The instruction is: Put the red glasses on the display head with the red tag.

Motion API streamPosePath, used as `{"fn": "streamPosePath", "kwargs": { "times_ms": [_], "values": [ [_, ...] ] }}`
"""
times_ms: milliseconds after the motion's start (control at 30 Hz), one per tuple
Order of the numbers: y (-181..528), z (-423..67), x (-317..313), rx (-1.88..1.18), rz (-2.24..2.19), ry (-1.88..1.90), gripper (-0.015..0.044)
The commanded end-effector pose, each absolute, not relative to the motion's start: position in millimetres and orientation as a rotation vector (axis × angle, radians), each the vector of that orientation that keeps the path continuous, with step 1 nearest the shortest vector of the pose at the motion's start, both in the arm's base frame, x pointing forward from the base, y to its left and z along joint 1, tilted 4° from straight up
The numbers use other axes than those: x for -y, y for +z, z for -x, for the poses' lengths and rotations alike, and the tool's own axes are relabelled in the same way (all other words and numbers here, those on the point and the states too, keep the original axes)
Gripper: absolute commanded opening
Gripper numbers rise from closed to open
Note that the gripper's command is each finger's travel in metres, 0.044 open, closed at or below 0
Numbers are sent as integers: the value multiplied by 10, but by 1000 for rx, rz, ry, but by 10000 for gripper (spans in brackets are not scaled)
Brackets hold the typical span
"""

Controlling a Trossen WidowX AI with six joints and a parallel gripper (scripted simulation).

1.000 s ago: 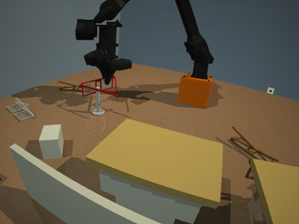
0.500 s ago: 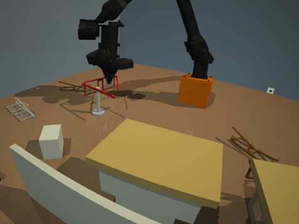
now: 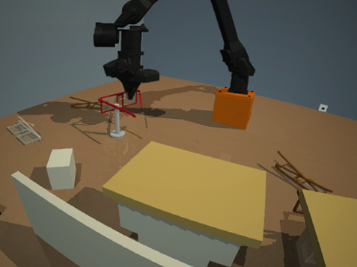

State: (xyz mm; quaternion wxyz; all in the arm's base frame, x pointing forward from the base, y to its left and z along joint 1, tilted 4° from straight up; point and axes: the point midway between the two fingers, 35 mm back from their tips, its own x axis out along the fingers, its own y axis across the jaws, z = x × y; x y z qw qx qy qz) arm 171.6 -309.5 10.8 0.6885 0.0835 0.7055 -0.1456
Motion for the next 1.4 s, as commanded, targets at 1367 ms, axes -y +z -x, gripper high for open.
{"fn": "streamPosePath", "kwargs": {
  "times_ms": [1367],
  "values": [
    [705, -2304, 3102, -1574, -186, -324, 0]
  ]
}}
